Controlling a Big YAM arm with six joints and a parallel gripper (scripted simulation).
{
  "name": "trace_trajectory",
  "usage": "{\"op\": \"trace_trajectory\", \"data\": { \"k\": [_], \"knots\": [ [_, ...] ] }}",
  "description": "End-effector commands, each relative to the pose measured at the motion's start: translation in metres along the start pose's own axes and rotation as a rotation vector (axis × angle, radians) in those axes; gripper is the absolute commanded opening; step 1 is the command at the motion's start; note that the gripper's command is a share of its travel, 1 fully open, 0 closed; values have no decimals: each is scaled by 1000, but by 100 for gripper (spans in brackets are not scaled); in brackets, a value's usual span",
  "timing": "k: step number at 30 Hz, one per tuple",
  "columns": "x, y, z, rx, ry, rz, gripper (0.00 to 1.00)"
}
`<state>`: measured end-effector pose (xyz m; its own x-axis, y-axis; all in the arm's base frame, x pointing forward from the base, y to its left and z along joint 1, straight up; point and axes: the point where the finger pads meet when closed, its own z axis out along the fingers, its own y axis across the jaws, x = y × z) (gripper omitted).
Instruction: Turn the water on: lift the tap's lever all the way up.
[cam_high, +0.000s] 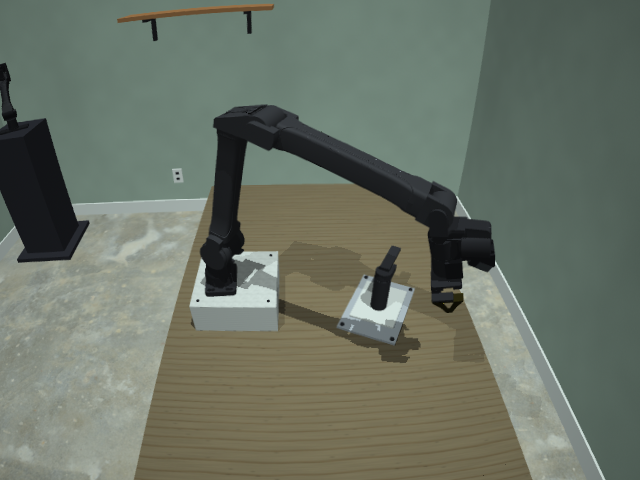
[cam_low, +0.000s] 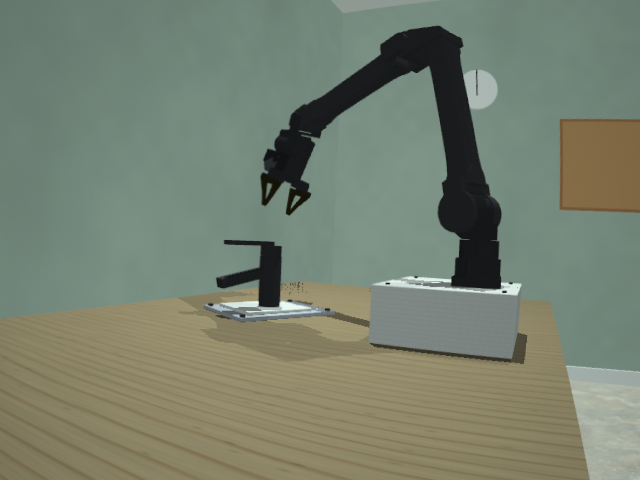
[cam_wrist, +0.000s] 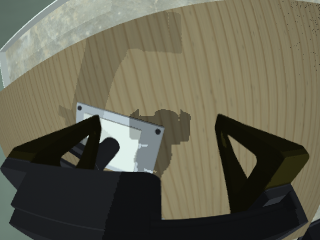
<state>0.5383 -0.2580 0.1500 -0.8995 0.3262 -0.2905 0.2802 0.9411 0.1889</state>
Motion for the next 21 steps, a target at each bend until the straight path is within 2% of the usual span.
{"op": "trace_trajectory", "data": {
  "k": [1,13,14,21],
  "knots": [
    [-7,25,-23,-1,-25,-91,100],
    [-7,25,-23,-1,-25,-91,100],
    [4,53,-15,3,18,-213,100],
    [4,53,-15,3,18,-213,100]
  ]
}}
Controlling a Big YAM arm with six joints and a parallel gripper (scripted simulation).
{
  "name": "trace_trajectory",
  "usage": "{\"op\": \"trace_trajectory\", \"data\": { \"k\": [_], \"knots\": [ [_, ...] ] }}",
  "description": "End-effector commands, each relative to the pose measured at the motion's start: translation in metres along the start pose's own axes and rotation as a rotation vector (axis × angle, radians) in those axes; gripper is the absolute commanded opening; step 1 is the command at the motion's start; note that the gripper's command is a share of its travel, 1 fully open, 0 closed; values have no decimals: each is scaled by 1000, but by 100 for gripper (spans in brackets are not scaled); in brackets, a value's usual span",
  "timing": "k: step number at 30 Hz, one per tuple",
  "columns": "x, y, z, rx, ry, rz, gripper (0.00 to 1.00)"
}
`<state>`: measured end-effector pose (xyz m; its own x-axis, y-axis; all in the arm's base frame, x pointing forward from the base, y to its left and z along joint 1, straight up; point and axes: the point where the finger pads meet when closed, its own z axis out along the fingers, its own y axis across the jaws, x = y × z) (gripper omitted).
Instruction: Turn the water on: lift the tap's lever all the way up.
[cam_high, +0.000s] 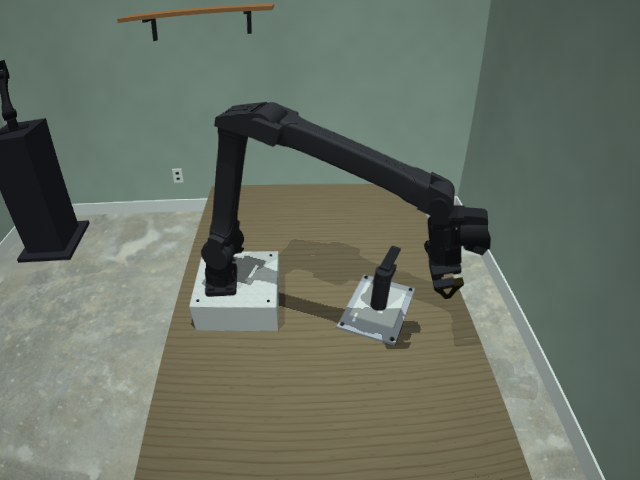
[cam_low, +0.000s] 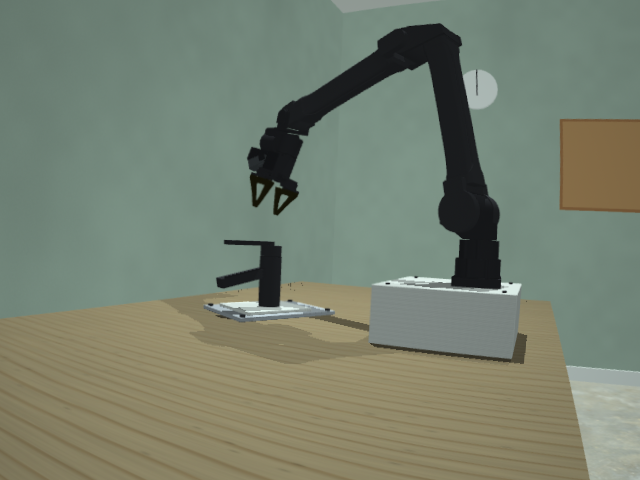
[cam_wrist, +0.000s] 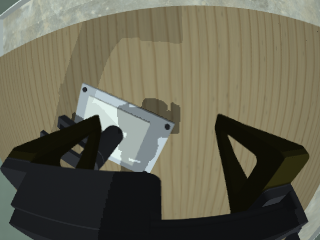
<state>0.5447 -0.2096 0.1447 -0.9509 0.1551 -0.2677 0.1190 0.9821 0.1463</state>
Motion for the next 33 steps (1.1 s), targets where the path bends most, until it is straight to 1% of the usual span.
{"op": "trace_trajectory", "data": {
  "k": [1,9,10,26,27,33],
  "knots": [
    [-7,6,-27,12,-36,-41,100],
    [-7,6,-27,12,-36,-41,100],
    [-1,33,-19,14,5,-161,100],
    [-1,33,-19,14,5,-161,100],
    [6,60,-13,15,44,-276,100],
    [6,60,-13,15,44,-276,100]
  ]
}}
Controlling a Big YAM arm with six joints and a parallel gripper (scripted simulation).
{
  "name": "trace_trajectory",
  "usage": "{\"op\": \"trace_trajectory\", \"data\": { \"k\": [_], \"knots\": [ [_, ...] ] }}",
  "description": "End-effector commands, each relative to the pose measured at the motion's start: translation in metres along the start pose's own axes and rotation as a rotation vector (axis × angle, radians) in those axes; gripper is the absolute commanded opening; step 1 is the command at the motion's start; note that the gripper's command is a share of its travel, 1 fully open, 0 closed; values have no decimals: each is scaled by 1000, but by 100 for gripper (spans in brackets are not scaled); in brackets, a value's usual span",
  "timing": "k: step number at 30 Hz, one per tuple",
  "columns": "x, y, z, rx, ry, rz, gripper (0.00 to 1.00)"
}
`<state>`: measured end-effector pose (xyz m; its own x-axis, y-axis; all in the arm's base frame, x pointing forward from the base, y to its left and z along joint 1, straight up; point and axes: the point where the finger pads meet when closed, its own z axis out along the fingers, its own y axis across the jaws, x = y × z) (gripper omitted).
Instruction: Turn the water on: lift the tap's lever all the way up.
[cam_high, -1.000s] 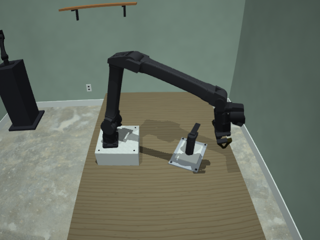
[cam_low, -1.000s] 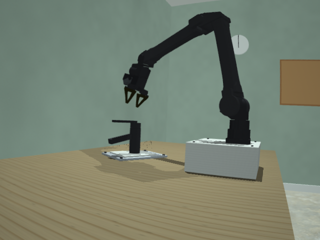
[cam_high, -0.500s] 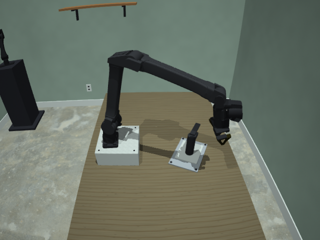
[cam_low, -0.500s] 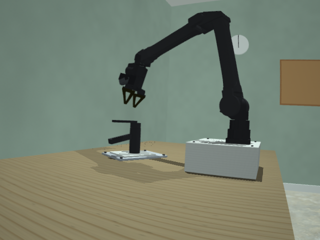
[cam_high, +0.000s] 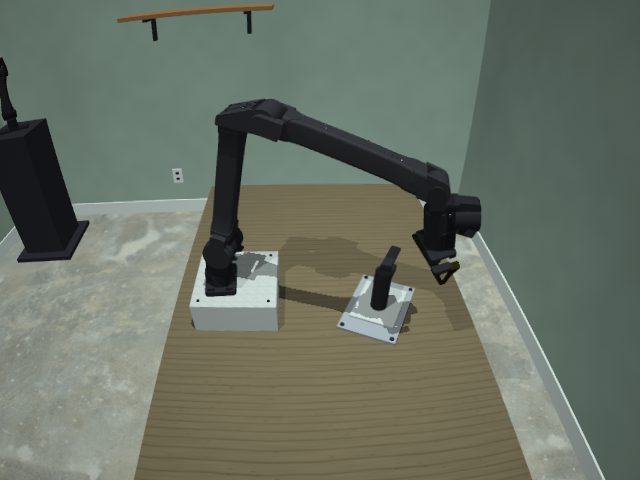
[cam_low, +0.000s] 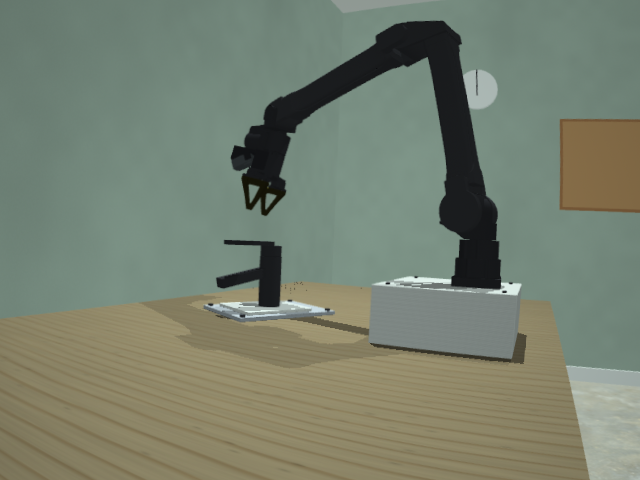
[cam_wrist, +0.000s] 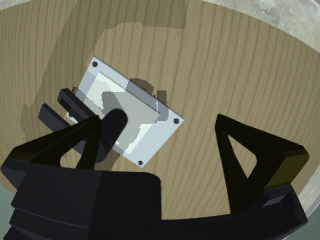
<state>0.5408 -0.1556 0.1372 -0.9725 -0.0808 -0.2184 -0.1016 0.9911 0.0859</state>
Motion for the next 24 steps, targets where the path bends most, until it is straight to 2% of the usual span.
{"op": "trace_trajectory", "data": {
  "k": [1,4,5,13,14,20,21,24],
  "knots": [
    [-7,6,-26,16,-33,-46,100],
    [-7,6,-26,16,-33,-46,100],
    [-5,32,-20,16,4,-158,100],
    [-5,32,-20,16,4,-158,100],
    [-2,55,-15,15,37,-263,100],
    [-2,55,-15,15,37,-263,100],
    [1,76,-12,13,69,-362,100],
    [1,76,-12,13,69,-362,100]
  ]
}}
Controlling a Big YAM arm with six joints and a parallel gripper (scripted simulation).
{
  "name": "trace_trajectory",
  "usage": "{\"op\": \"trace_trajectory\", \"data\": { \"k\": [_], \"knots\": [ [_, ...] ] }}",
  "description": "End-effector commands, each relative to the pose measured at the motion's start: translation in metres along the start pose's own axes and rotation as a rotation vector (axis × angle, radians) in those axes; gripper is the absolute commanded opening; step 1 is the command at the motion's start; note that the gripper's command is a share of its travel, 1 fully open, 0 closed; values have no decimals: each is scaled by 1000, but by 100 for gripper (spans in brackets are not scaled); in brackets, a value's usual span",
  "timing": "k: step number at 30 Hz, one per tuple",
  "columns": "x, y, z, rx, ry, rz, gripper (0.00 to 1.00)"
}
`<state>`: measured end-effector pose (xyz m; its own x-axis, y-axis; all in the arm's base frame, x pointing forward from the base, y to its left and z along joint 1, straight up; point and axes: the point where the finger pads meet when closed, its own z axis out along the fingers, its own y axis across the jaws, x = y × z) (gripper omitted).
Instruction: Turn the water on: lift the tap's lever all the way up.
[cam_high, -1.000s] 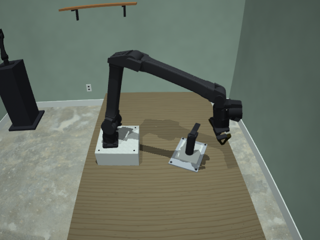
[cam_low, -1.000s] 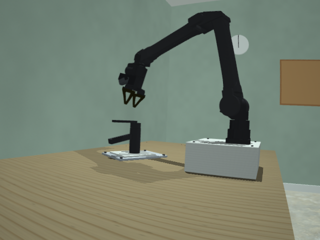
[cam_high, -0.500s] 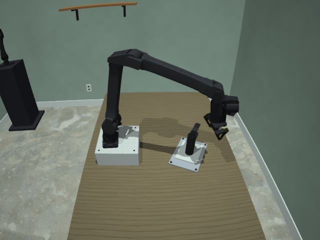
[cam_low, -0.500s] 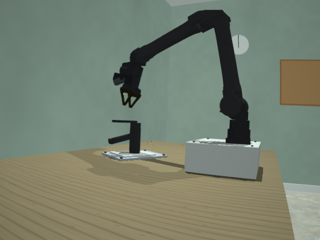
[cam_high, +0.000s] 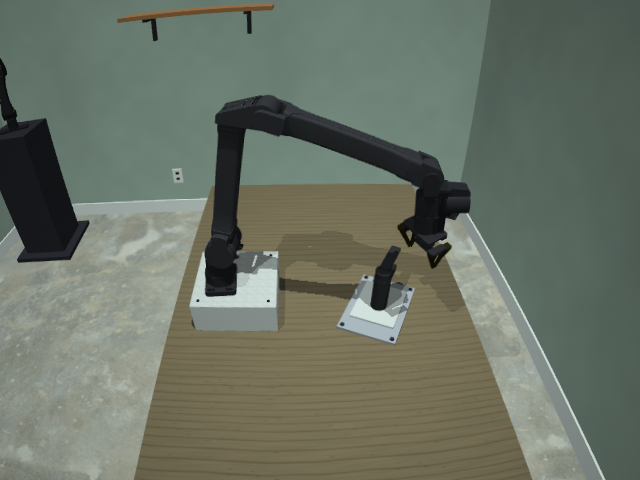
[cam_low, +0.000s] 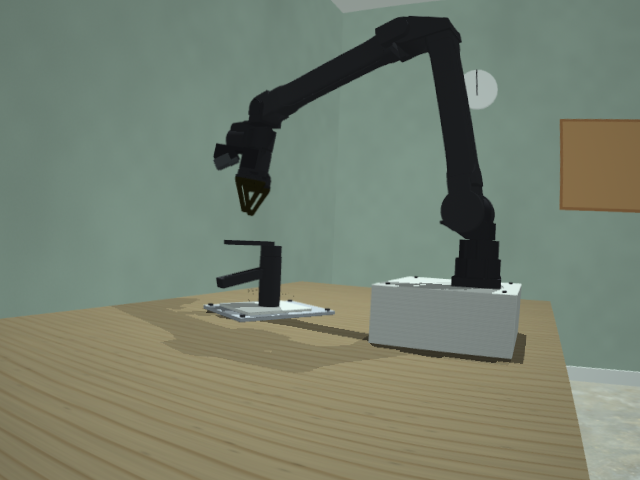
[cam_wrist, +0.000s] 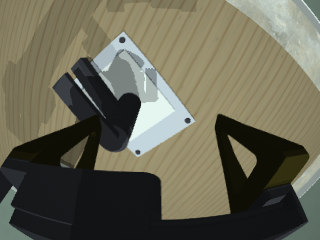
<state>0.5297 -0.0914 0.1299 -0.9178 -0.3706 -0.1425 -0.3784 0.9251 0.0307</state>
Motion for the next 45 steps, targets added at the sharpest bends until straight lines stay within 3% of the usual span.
{"op": "trace_trajectory", "data": {
  "k": [1,2,3,7,8,11,12,17,20,22,28,36,37,45],
  "knots": [
    [-7,10,-24,18,-23,-70,100],
    [-7,10,-24,18,-23,-70,100],
    [-9,29,-21,16,5,-162,100],
    [-9,29,-21,16,5,-162,100],
    [-9,47,-18,14,31,-246,100],
    [-9,47,-18,14,31,-246,100],
    [-9,62,-15,11,54,-322,100],
    [-9,62,-15,11,54,-322,100],
    [-10,87,-13,9,89,-447,100],
    [-10,87,-13,9,89,-447,100],
    [-6,118,-8,-1,141,-608,100],
    [-16,115,-18,17,121,-620,100],
    [-17,114,-19,19,118,-618,0],
    [-21,109,-25,28,106,-611,0]
  ]
}}
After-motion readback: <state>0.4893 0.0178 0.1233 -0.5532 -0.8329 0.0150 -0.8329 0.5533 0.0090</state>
